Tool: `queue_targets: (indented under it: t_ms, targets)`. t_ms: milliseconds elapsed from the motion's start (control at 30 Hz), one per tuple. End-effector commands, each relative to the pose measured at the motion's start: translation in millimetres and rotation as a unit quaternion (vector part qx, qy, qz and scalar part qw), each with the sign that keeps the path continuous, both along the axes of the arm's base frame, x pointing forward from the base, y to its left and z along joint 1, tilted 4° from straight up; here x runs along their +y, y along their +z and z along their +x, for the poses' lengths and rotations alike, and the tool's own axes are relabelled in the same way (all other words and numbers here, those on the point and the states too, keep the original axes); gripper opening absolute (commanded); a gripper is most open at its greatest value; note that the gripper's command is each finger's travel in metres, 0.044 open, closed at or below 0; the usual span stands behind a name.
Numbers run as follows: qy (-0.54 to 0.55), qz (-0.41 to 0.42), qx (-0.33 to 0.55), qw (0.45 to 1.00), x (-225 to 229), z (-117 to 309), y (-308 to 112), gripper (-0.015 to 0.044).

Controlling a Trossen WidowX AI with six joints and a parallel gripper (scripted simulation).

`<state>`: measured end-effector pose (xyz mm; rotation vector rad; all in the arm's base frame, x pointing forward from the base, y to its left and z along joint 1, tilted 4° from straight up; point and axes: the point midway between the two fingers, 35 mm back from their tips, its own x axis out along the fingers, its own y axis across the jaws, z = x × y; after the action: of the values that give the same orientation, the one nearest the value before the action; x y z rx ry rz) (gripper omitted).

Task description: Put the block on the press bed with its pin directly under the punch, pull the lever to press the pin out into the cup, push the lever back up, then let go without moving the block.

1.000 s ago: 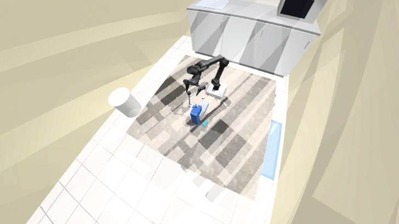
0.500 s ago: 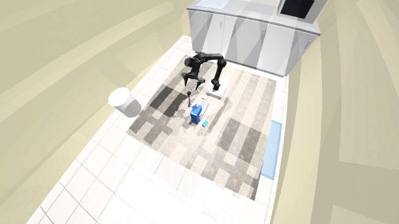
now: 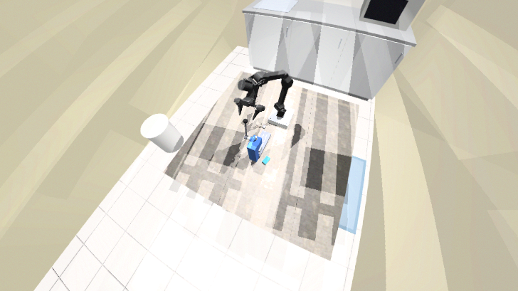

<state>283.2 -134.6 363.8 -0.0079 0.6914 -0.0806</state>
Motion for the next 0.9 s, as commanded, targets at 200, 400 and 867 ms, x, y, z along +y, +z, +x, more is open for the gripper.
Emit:
queue_targets:
  t_ms: [200, 400, 867]
  targets:
    - [-0.003, 0.004, 0.005, 1.0, -3, 12, -13, 0.044]
    - [-0.003, 0.004, 0.004, 1.0, -3, 20, -19, 0.044]
    - [-0.003, 0.003, 0.002, 1.0, -4, 37, -34, 0.044]
